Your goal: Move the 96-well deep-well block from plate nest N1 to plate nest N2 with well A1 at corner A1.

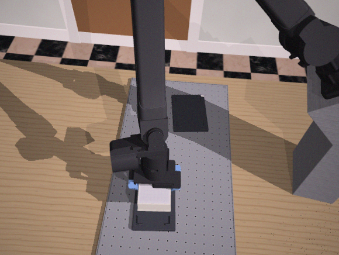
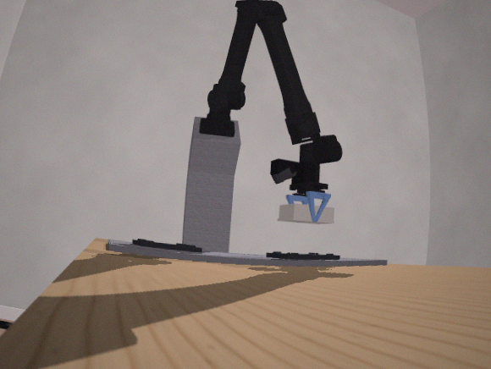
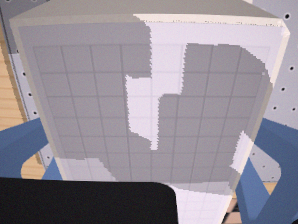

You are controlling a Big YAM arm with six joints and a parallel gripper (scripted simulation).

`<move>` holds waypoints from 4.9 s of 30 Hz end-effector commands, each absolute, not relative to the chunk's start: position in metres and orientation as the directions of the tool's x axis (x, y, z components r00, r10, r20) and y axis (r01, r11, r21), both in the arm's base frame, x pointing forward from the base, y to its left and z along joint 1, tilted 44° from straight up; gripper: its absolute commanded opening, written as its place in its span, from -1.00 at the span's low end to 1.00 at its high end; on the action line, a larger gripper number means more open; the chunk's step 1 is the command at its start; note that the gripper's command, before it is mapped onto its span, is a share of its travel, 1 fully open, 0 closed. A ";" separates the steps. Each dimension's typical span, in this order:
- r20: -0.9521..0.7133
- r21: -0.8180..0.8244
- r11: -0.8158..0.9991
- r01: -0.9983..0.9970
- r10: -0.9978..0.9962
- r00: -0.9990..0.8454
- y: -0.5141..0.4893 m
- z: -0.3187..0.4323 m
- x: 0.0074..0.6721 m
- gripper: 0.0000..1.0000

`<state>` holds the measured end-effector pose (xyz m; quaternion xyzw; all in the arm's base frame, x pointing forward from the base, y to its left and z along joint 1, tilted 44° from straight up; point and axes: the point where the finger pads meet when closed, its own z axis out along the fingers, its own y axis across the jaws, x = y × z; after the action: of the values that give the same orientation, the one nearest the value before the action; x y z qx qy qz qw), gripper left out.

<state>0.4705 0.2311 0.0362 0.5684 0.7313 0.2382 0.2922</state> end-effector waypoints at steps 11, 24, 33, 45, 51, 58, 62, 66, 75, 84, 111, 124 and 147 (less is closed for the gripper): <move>-0.148 0.696 0.240 0.677 0.970 -0.192 0.239 0.049 0.464 -1.00; -0.185 0.697 0.279 0.661 0.960 -0.209 0.211 0.050 0.472 -1.00; -0.187 0.696 0.280 0.661 0.960 -0.209 0.188 0.048 0.471 -1.00; -0.190 0.695 0.282 0.662 0.959 -0.209 0.147 0.045 0.468 -1.00; -0.191 0.694 0.283 0.662 0.959 -0.209 0.134 0.043 0.467 -1.00; -0.193 0.693 0.284 0.662 0.959 -0.209 0.110 0.041 0.465 -1.00; -0.194 0.693 0.285 0.663 0.958 -0.209 0.097 0.040 0.465 -1.00; -0.195 0.692 0.286 0.663 0.958 -0.209 0.090 0.039 0.464 -1.00; -0.197 0.691 0.287 0.663 0.958 -0.209 0.060 0.037 0.462 -1.00; -0.199 0.690 0.288 0.663 0.957 -0.209 0.037 0.035 0.461 -1.00; -0.191 0.663 0.287 0.691 0.958 -0.215 -0.046 0.014 0.452 -1.00; -0.190 0.665 0.286 0.690 0.958 -0.214 -0.084 0.016 0.456 -1.00; -0.209 0.684 0.311 0.660 0.950 -0.230 -0.127 0.028 0.461 -1.00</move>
<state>0.4541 -0.1309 0.0147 0.5538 0.7427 0.2314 0.2969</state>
